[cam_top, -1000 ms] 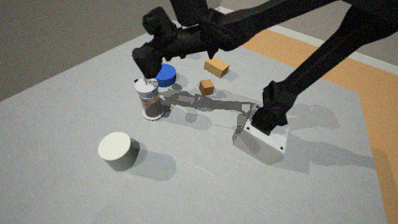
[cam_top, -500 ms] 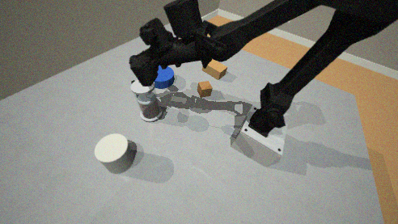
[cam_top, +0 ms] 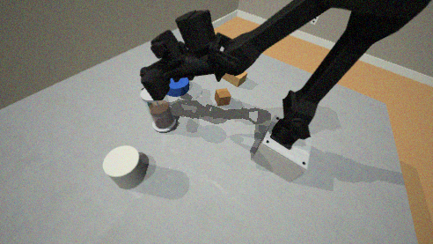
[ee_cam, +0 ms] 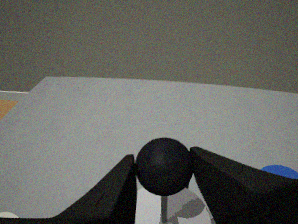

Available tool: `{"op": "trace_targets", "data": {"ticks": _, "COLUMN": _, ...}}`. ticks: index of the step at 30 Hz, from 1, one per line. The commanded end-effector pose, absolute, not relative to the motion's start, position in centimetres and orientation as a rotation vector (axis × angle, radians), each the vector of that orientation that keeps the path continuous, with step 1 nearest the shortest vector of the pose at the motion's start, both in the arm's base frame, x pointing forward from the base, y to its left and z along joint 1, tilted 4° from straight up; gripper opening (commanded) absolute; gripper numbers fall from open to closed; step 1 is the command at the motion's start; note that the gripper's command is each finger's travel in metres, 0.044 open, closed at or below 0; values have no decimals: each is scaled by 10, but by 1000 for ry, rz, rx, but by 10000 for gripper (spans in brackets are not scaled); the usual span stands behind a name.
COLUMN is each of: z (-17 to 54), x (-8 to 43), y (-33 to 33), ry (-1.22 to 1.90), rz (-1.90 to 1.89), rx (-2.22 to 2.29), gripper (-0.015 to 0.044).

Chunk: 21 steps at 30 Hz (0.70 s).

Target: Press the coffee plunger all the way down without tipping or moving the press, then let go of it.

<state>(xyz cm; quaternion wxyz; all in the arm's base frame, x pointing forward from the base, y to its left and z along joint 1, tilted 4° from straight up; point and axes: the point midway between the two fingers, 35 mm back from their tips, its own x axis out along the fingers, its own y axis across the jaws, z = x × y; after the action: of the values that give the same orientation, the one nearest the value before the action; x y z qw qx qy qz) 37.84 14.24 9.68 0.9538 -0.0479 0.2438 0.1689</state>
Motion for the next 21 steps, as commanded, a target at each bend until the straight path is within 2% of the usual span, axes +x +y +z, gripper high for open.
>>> {"op": "trace_targets", "data": {"ticks": 1, "z": 66, "x": 370, "y": 139, "ry": 568, "rz": 346, "rx": -117, "gripper": 125}}
{"op": "trace_targets", "data": {"ticks": 21, "z": 62, "x": 384, "y": 143, "ry": 567, "rz": 346, "rx": -116, "gripper": 125}}
